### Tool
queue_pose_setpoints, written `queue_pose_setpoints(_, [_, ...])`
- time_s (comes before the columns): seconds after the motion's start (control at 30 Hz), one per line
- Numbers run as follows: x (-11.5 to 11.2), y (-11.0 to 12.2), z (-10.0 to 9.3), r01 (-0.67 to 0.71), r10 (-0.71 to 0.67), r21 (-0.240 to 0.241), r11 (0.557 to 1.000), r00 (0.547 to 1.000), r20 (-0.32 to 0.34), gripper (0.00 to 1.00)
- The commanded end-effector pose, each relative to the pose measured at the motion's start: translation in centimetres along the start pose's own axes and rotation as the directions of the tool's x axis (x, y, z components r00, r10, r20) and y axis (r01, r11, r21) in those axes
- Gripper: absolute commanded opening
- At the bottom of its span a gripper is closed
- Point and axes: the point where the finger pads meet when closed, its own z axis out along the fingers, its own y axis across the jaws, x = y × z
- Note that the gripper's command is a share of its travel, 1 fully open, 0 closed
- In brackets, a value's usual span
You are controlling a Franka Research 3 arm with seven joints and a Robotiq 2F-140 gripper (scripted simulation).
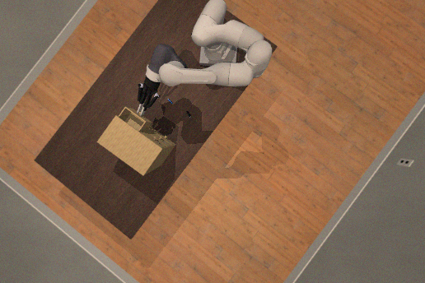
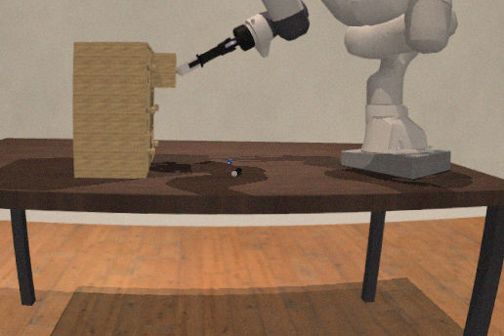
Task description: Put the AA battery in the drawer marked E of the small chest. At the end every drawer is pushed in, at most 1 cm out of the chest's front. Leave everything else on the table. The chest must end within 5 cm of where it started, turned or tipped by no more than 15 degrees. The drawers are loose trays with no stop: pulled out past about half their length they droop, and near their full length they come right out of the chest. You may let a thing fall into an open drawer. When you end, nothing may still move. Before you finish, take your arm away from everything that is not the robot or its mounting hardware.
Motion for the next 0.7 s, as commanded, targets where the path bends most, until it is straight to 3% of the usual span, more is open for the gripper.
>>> queue_pose_setpoints(0.0, [0.04,-0.05,-0.12,0.008,-0.008,0.001,1.0,1.0,-0.002,0.08])
queue_pose_setpoints(0.37, [0.04,-0.05,-0.12,0.008,-0.008,0.001,1.0,1.0,-0.002,0.2])
queue_pose_setpoints(0.67, [0.07,-0.05,-0.17,0.008,-0.008,0.001,1.0,1.0,-0.002,0.2])
